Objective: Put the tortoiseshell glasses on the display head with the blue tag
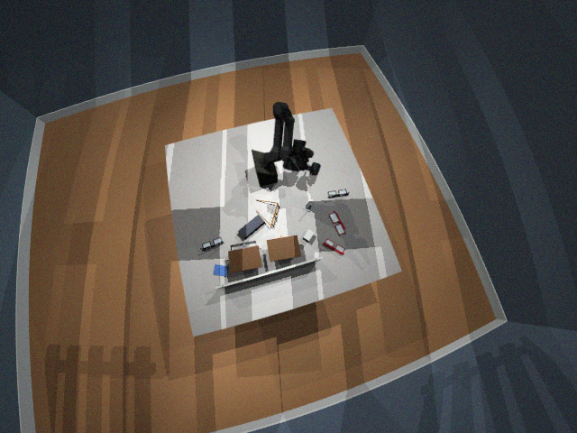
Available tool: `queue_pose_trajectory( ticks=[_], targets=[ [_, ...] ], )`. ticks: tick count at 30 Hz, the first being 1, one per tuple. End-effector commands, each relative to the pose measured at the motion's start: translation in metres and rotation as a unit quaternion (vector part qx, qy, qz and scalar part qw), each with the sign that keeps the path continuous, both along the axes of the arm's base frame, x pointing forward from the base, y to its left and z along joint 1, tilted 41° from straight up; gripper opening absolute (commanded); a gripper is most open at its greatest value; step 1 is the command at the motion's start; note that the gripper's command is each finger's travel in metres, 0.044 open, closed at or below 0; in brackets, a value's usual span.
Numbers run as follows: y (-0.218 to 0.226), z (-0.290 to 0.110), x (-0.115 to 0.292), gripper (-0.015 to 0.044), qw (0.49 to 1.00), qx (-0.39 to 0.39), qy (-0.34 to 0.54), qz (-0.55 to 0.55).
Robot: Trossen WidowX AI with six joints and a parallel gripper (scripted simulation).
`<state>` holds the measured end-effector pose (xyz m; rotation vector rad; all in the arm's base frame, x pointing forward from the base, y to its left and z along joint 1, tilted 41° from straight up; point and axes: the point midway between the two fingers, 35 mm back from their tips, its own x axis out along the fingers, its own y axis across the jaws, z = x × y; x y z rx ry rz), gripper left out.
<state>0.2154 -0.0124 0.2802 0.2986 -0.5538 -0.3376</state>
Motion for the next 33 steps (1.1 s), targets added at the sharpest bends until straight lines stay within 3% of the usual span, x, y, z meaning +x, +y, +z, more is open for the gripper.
queue_pose_trajectory(
  ticks=[1, 8, 9, 13, 17, 19, 26, 33],
  targets=[
    [0.000, 0.000, 0.000, 0.0426, 1.000, 0.000, 0.000, 0.000],
    [0.000, 0.000, 0.000, 0.0440, 1.000, 0.000, 0.000, 0.000],
    [0.001, -0.001, 0.002, 0.0414, 1.000, -0.011, 0.008, -0.002],
    [0.023, -0.022, 0.048, 0.0309, 0.959, -0.231, 0.158, -0.034],
    [0.040, -0.068, 0.094, 0.0204, 0.828, -0.467, 0.308, -0.026],
    [0.044, -0.093, 0.109, 0.0200, 0.752, -0.555, 0.356, -0.004],
    [0.049, -0.163, 0.131, 0.0200, 0.534, -0.729, 0.417, 0.100],
    [0.050, -0.236, 0.123, 0.0200, 0.319, -0.828, 0.379, 0.264]
  ],
)
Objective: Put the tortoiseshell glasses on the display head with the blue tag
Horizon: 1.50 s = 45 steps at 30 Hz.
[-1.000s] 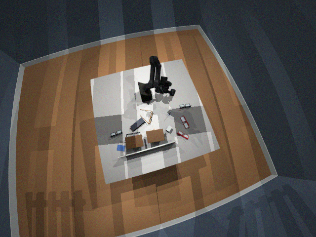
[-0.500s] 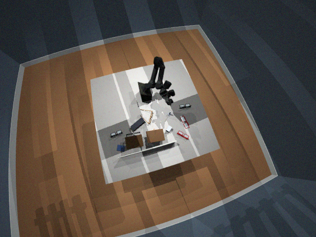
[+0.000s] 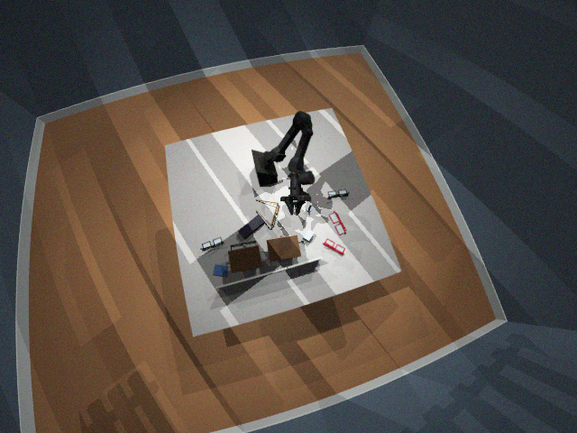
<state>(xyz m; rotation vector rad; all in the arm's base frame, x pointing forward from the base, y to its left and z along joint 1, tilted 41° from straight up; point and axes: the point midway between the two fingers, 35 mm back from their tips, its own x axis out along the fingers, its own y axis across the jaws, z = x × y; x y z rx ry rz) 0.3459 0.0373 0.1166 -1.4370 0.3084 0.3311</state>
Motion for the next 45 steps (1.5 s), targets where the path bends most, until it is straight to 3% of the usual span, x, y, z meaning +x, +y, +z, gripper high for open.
queue_pose_trajectory(
  ticks=[1, 7, 13, 31, 34, 45],
  targets=[
    [0.000, -0.082, -0.012, 0.0200, 0.949, -0.141, 0.196, 0.201],
    [0.003, -0.128, -0.049, 0.0200, 0.849, -0.145, 0.288, 0.418],
    [0.009, -0.138, -0.083, 0.0200, 0.761, -0.063, 0.256, 0.593],
    [0.007, -0.140, -0.088, 0.0200, 0.758, -0.058, 0.253, 0.598],
    [0.007, -0.140, -0.088, 0.0121, 0.758, -0.058, 0.253, 0.598],
    [0.008, -0.141, -0.087, 0.0120, 0.758, -0.058, 0.253, 0.598]
  ],
)
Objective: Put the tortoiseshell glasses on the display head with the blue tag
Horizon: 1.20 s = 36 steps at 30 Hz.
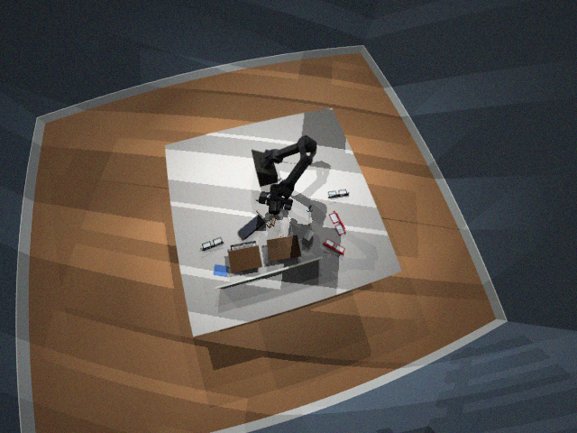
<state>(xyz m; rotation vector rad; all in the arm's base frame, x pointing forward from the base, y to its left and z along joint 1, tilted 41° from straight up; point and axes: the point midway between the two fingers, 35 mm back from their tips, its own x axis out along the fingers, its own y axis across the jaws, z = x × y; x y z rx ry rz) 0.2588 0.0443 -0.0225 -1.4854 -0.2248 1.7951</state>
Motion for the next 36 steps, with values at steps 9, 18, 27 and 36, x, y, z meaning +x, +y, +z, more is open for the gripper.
queue_pose_trajectory(
  ticks=[9, 18, 27, 36],
  targets=[
    [0.011, -0.012, 0.001, 0.0120, 1.000, 0.002, 0.000, 0.002],
    [0.021, -0.022, 0.002, 0.0120, 1.000, 0.002, 0.000, 0.002],
    [0.032, -0.032, 0.001, 0.0120, 1.000, 0.002, 0.000, 0.002],
    [0.043, -0.042, 0.000, 0.0120, 1.000, 0.004, 0.001, 0.002]
  ],
)
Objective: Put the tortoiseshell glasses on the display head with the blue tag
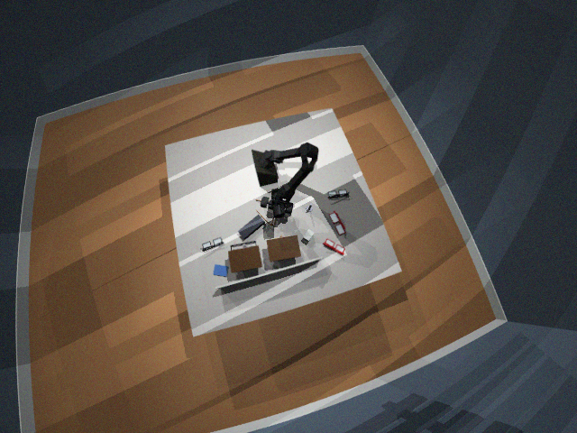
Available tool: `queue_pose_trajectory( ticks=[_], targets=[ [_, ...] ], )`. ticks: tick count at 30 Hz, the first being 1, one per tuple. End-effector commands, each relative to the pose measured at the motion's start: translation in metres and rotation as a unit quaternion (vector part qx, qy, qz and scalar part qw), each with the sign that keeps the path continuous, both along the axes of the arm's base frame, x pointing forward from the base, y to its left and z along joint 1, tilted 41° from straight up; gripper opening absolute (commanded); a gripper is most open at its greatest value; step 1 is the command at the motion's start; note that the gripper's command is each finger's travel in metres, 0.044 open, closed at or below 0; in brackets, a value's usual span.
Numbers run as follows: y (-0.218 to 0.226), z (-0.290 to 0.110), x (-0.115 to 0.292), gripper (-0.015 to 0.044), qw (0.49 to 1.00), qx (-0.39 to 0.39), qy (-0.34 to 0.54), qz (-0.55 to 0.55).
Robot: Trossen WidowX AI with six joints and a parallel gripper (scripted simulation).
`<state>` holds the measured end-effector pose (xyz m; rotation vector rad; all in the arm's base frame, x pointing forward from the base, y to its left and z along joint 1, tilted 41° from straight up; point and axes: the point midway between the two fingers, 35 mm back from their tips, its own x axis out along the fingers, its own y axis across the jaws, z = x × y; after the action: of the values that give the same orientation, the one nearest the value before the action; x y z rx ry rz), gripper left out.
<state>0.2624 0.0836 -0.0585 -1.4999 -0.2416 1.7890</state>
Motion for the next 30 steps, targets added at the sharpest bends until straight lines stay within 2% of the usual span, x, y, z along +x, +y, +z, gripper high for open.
queue_pose_trajectory(
  ticks=[1, 17, 18, 30],
  targets=[
    [0.0047, -0.0063, -0.0037, 0.0120, 1.000, 0.003, 0.009, -0.002],
    [0.0008, -0.0100, -0.0065, 0.0120, 1.000, 0.002, 0.009, -0.002],
    [0.0017, -0.0071, -0.0043, 0.0094, 1.000, 0.001, 0.007, -0.004],
    [0.0017, -0.0071, -0.0043, 0.0014, 1.000, 0.001, 0.007, -0.004]
  ],
)
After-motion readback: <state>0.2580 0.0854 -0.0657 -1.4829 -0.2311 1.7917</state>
